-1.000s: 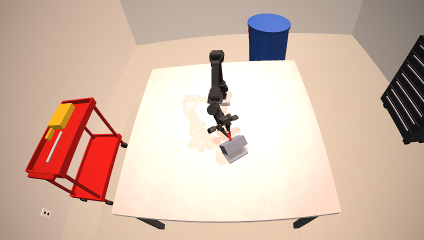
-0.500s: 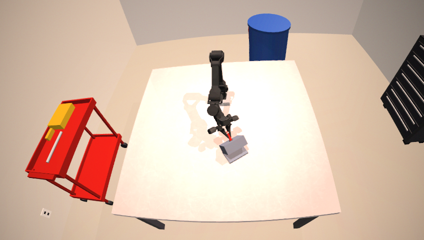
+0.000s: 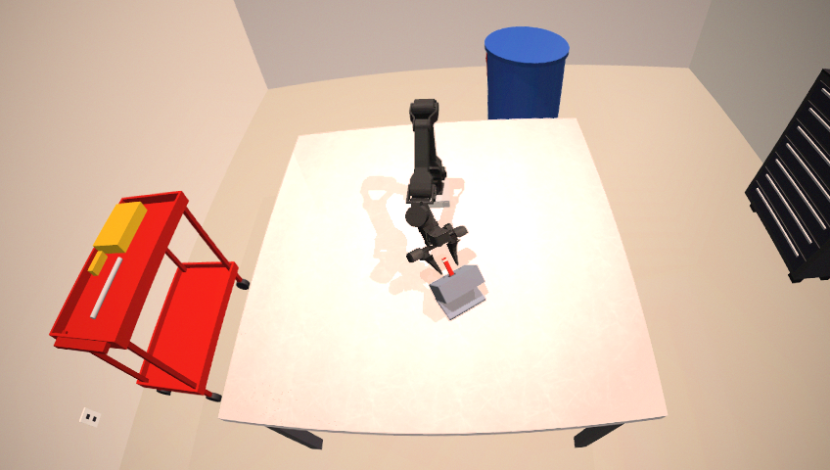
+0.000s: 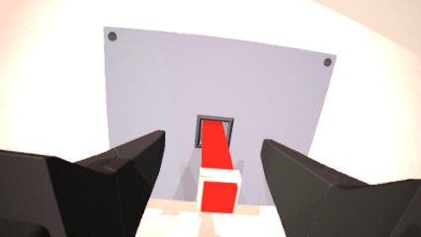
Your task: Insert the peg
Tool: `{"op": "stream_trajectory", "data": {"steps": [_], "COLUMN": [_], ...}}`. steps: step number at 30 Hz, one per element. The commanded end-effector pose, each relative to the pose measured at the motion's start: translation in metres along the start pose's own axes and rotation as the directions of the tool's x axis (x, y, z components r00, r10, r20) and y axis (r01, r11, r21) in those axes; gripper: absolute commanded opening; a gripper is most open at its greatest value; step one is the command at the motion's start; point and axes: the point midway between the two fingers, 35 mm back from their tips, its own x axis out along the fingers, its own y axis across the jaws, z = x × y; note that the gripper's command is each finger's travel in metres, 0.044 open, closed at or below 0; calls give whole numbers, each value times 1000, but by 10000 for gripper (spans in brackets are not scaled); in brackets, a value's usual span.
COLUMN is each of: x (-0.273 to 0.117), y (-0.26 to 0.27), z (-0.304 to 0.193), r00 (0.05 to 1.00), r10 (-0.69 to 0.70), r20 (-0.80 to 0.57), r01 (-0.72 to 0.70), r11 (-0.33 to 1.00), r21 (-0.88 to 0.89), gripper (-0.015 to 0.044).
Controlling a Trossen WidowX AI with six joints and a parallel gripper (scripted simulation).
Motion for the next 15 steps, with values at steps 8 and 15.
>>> {"op": "stream_trajectory", "data": {"steps": [8,15], "x": [-9,-19], "y": [-1,-3], "z": [0,1], "r00": [1000,1000], "r10": [-1,-2], "r20": [-2,-3], "r01": [1,2], "r11": [1000,1000], "r21": [0,0], "gripper": [440,440]}}
